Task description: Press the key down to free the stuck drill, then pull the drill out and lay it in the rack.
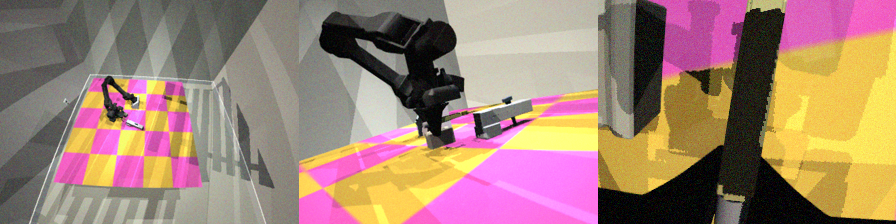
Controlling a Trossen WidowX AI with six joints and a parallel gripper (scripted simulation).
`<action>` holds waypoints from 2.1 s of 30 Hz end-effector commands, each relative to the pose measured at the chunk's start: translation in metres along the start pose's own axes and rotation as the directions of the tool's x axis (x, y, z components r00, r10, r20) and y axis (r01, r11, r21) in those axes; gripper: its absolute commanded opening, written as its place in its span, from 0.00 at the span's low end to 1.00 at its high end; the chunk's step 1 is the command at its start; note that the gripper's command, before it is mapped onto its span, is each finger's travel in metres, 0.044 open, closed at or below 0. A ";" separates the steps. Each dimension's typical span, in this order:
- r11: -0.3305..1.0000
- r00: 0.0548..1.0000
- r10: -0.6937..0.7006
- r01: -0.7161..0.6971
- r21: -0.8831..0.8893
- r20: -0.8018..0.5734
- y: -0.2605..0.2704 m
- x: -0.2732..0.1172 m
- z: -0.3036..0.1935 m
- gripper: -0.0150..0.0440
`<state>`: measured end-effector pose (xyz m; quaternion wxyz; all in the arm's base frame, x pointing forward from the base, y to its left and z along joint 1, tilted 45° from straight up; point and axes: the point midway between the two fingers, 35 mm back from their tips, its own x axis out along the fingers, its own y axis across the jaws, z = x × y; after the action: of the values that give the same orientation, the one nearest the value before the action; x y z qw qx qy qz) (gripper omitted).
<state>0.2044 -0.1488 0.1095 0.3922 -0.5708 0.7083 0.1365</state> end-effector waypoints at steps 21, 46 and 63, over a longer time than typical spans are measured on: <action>1.000 1.000 -0.001 0.001 0.006 -0.002 0.000 -0.013 0.001 0.25; 1.000 1.000 0.000 0.000 0.005 -0.002 0.017 -0.016 -0.001 0.25; 1.000 1.000 0.001 -0.001 0.004 -0.003 0.040 -0.014 -0.005 0.25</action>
<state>0.1730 -0.1301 0.1129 0.3910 -0.5703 0.7090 0.1384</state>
